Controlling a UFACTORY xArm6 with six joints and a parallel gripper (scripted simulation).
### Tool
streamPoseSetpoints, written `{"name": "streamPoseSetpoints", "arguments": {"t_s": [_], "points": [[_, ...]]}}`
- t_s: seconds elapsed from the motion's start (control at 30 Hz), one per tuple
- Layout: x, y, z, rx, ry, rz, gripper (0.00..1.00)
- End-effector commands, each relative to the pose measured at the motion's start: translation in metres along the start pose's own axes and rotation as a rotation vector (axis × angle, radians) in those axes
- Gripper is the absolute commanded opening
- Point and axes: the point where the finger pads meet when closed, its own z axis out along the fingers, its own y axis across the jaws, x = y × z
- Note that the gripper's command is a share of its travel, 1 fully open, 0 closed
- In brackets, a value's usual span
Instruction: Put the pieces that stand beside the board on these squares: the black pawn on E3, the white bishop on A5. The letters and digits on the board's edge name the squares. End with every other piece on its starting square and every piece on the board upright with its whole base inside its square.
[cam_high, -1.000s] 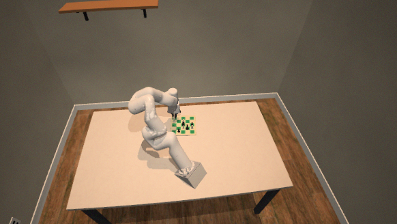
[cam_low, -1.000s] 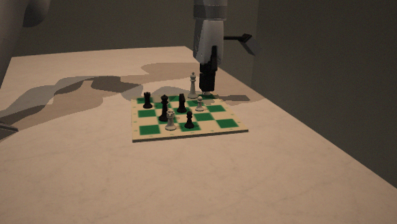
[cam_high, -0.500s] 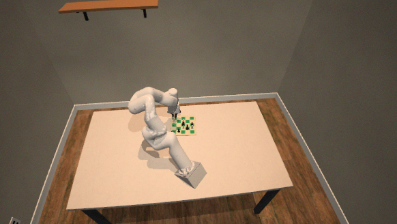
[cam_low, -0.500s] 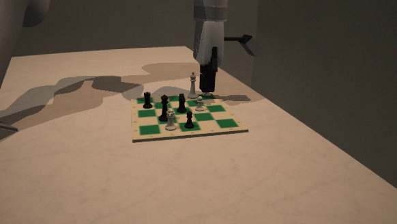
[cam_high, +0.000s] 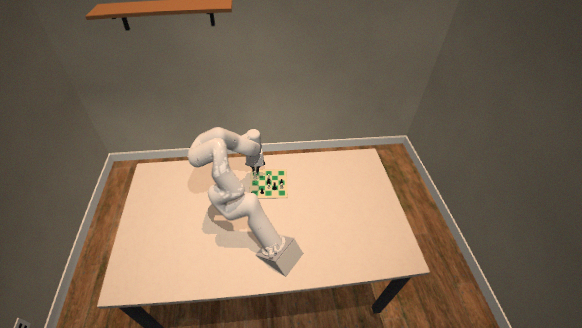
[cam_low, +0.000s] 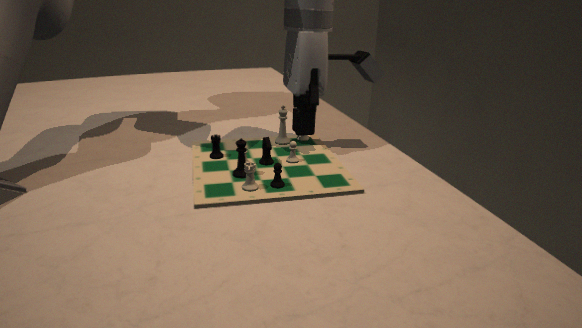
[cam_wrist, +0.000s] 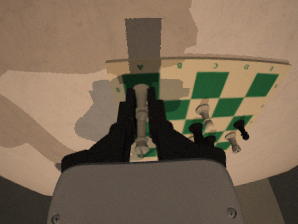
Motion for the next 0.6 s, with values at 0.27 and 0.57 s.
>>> {"name": "streamPoseSetpoints", "arguments": {"t_s": [0.27, 0.57], "points": [[0.0013, -0.0003, -0.0009, 0.0, 0.004, -0.001, 0.0], [0.0013, -0.0003, 0.0015, 0.0, 0.004, -0.001, 0.0]]}}
